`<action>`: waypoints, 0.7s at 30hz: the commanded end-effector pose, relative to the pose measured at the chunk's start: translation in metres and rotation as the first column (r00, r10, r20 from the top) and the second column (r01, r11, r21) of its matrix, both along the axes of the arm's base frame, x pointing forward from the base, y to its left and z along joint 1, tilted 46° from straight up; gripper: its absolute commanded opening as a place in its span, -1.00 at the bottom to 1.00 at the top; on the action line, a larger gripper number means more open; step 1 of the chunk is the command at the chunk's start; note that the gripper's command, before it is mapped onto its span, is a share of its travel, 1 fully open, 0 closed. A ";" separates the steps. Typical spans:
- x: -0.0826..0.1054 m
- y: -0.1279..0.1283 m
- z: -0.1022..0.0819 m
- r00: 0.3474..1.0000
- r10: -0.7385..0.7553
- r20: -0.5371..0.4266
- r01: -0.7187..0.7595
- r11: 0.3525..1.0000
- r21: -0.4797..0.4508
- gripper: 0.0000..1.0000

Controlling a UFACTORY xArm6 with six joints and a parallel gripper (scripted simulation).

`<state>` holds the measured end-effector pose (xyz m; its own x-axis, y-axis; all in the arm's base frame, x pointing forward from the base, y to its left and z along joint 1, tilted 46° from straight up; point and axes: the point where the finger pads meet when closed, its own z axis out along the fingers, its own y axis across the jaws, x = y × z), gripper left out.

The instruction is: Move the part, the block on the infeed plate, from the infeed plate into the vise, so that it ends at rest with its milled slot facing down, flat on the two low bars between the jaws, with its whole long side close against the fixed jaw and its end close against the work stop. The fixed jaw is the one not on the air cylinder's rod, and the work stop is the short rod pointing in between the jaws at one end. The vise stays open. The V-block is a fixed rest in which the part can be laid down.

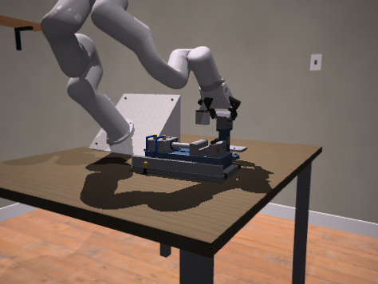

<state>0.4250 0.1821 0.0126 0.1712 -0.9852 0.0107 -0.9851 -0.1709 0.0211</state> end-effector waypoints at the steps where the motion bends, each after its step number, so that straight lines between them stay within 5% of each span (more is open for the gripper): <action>1: 0.001 0.001 0.001 1.000 0.001 0.003 -0.001 1.000 0.001 0.78; 21: 0.000 -0.002 -0.002 1.000 0.001 0.003 -0.001 1.000 0.000 0.78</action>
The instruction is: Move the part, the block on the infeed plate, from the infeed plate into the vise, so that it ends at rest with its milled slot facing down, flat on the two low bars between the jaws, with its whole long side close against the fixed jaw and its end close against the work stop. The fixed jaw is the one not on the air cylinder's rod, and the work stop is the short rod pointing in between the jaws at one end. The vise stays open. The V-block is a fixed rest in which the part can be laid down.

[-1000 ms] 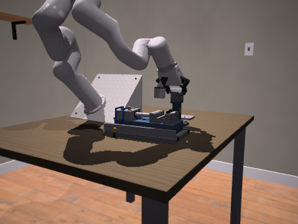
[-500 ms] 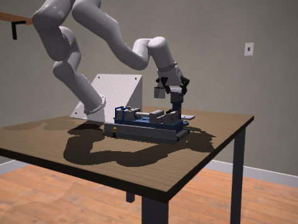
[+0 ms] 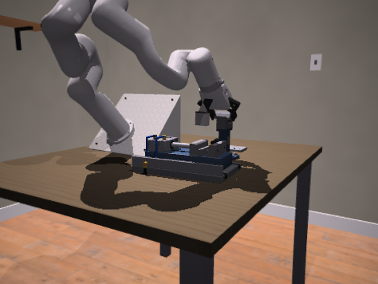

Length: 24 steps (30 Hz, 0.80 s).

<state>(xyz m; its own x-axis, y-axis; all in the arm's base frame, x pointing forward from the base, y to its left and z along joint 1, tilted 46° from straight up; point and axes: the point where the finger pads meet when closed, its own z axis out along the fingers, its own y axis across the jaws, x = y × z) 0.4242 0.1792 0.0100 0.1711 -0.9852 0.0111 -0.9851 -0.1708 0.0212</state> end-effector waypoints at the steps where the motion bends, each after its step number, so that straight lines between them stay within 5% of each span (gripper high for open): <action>1: 0.001 0.001 0.001 1.000 0.002 0.003 -0.002 1.000 -0.001 0.78; 24: 0.001 0.001 0.001 1.000 0.003 0.010 -0.002 0.999 -0.038 0.78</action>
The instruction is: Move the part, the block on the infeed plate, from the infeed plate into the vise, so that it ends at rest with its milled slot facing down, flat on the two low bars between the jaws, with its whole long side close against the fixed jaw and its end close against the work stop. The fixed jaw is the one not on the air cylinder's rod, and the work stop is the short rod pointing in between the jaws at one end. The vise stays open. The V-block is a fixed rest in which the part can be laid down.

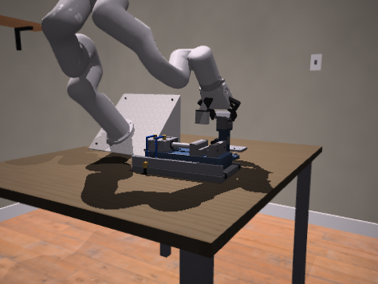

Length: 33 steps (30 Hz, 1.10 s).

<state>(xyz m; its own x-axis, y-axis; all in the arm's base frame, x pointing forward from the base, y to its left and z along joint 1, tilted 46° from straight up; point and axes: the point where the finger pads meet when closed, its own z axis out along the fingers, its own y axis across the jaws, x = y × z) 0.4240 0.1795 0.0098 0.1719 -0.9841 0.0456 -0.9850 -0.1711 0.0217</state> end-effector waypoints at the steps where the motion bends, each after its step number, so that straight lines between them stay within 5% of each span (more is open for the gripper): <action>1: 0.001 0.001 0.001 1.000 0.002 0.005 -0.001 1.000 -0.007 0.78; 33: 0.001 0.003 0.001 1.000 0.006 0.027 -0.002 0.991 -0.137 0.78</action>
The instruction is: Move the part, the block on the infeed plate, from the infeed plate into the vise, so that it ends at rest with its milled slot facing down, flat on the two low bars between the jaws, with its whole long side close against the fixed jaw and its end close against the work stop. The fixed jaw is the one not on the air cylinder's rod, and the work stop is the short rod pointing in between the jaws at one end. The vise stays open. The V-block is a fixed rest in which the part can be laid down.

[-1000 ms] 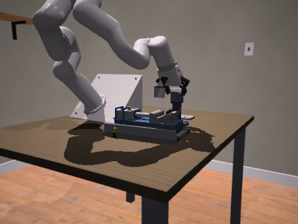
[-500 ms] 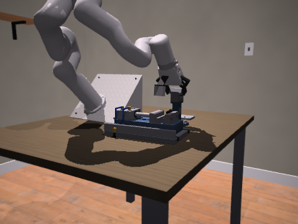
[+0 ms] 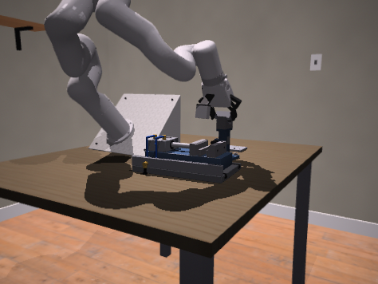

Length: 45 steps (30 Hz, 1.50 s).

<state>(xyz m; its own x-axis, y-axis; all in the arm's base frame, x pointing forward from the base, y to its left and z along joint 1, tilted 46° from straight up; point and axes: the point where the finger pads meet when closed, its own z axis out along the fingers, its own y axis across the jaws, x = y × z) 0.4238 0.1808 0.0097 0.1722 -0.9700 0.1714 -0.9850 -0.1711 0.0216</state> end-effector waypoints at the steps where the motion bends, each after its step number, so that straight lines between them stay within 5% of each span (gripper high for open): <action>1: 0.001 0.001 0.001 1.000 0.002 0.007 -0.002 1.000 -0.020 0.78; 45: 0.000 0.006 -0.001 0.997 0.028 0.077 0.008 0.901 -0.434 0.78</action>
<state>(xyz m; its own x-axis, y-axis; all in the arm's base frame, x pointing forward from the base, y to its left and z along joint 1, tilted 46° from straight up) 0.4233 0.1848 0.0081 0.1520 -0.8107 0.5654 -0.9851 -0.1706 0.0202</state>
